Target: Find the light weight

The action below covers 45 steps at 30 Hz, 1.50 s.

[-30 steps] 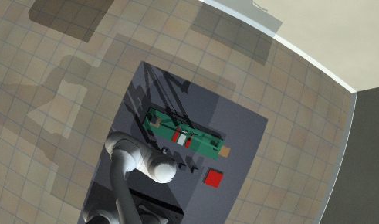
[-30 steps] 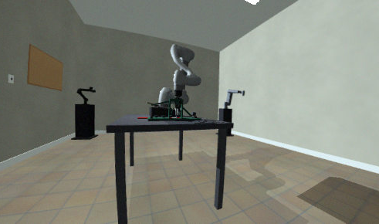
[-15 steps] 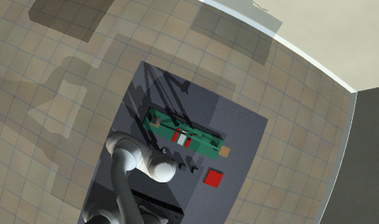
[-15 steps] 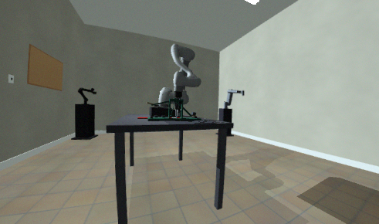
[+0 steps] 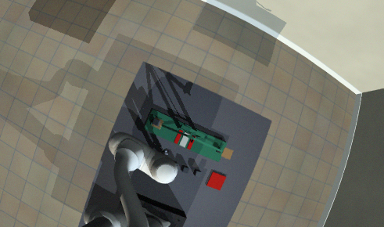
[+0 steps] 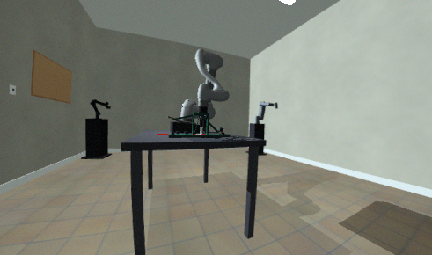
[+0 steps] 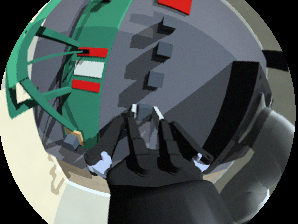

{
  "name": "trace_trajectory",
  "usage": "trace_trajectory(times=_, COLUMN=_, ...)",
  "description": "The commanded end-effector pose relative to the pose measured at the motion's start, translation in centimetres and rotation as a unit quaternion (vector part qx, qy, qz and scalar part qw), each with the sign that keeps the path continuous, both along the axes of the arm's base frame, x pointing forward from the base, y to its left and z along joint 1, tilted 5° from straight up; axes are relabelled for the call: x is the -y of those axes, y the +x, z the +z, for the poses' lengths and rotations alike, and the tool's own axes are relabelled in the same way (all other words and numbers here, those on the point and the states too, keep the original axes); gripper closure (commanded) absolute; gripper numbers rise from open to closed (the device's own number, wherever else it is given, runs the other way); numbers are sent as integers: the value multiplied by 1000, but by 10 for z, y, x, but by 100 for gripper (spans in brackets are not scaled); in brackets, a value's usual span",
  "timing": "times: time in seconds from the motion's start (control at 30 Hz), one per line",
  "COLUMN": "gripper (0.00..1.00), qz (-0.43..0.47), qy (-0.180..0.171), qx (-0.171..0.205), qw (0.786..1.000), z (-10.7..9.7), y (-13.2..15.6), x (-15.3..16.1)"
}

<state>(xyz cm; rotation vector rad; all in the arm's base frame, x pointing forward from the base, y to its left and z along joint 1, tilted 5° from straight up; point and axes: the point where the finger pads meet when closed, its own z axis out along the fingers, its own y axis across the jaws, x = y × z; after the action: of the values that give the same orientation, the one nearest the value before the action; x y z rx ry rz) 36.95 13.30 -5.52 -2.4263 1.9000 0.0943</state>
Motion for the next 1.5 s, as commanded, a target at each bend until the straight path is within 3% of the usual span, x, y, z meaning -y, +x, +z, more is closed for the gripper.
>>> trace_trajectory(times=0.0, gripper=65, qz=0, qy=0, qx=0, qw=1000, z=-1, y=0, x=0)
trace_trajectory(times=1.2, gripper=65, qz=0, qy=0, qx=0, qw=1000, z=-1, y=0, x=0)
trace_trajectory(times=1.23, gripper=76, qz=0, qy=0, qx=0, qw=1000, z=-1, y=0, x=0)
trace_trajectory(times=1.47, gripper=76, qz=0, qy=0, qx=0, qw=1000, z=-1, y=0, x=0)
